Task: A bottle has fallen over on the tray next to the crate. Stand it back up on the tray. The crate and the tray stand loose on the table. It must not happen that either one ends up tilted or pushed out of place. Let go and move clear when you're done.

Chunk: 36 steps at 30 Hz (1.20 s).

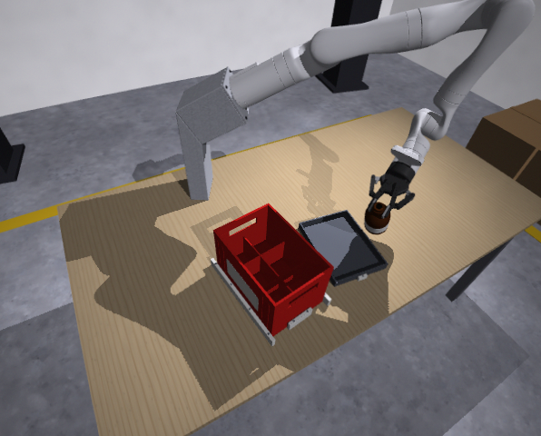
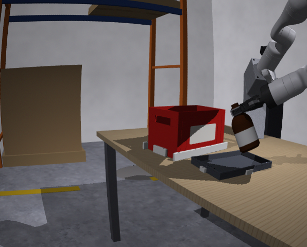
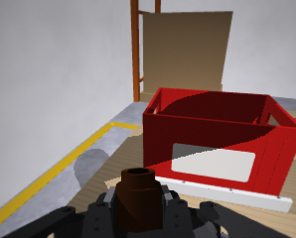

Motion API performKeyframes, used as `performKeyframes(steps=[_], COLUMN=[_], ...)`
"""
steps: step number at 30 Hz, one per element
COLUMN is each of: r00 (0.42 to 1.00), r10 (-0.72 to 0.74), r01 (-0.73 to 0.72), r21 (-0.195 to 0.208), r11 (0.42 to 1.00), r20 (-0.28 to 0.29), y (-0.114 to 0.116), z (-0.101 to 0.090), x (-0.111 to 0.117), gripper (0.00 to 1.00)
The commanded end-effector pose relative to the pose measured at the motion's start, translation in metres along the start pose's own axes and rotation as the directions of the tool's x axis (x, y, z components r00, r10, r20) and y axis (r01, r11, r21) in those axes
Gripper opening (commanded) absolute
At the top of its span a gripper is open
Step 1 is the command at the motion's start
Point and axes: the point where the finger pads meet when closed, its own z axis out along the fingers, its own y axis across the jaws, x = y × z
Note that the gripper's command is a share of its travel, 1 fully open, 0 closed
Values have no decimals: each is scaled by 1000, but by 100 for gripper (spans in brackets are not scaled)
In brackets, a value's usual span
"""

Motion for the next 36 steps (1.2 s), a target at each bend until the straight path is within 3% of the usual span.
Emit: performKeyframes(steps=[1, 15, 36], r00=[1000, 995, 990], r10=[-3, -2, -3], r01=[3, 2, 3], r21=[-1, -1, -1], r11=[1000, 1000, 1000], r20=[-6, -101, -143], y=[1, 1, 1], z=[0, 0, -1], x=[-1, -2, -2], gripper=[0, 0, 0])
